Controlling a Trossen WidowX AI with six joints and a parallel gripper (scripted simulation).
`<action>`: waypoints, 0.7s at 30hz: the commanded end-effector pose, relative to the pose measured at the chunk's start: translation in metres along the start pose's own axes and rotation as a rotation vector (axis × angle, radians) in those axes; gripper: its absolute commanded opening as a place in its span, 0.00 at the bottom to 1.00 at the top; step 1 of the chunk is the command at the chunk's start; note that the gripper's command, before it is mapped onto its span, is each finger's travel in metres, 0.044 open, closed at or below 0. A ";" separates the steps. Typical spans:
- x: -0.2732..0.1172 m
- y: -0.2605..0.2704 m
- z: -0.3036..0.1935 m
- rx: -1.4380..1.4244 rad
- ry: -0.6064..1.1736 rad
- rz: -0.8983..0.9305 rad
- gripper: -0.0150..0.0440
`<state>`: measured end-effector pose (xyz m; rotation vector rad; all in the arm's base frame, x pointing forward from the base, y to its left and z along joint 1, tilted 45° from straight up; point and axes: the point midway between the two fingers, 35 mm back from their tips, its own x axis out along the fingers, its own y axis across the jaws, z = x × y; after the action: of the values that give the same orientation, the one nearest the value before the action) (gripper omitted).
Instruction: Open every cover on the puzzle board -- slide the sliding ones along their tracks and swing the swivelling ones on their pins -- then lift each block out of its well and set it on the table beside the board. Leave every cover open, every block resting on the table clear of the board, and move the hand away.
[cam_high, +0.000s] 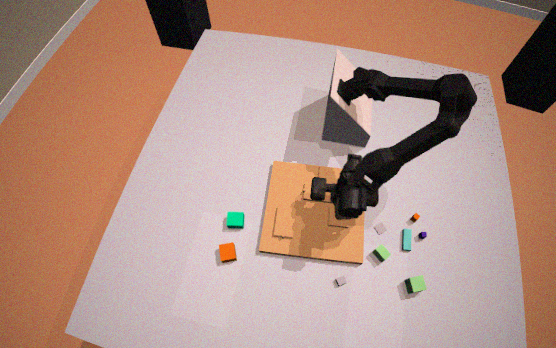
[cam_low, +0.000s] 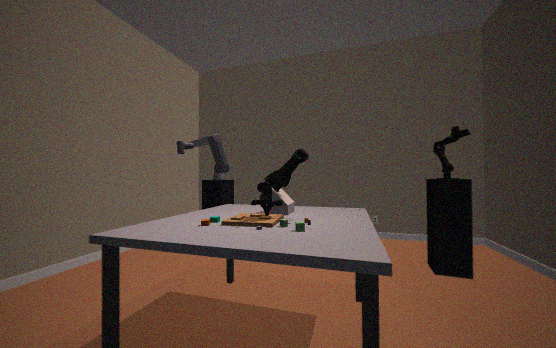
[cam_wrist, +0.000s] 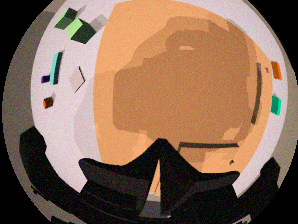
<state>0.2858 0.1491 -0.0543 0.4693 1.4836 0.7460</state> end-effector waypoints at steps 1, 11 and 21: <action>0.000 0.001 0.007 -0.001 -0.005 0.006 0.25; 0.000 0.001 0.017 -0.001 -0.005 0.006 0.25; 0.000 0.002 0.027 -0.002 -0.006 0.006 0.25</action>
<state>0.3065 0.1526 -0.0528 0.4697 1.4828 0.7467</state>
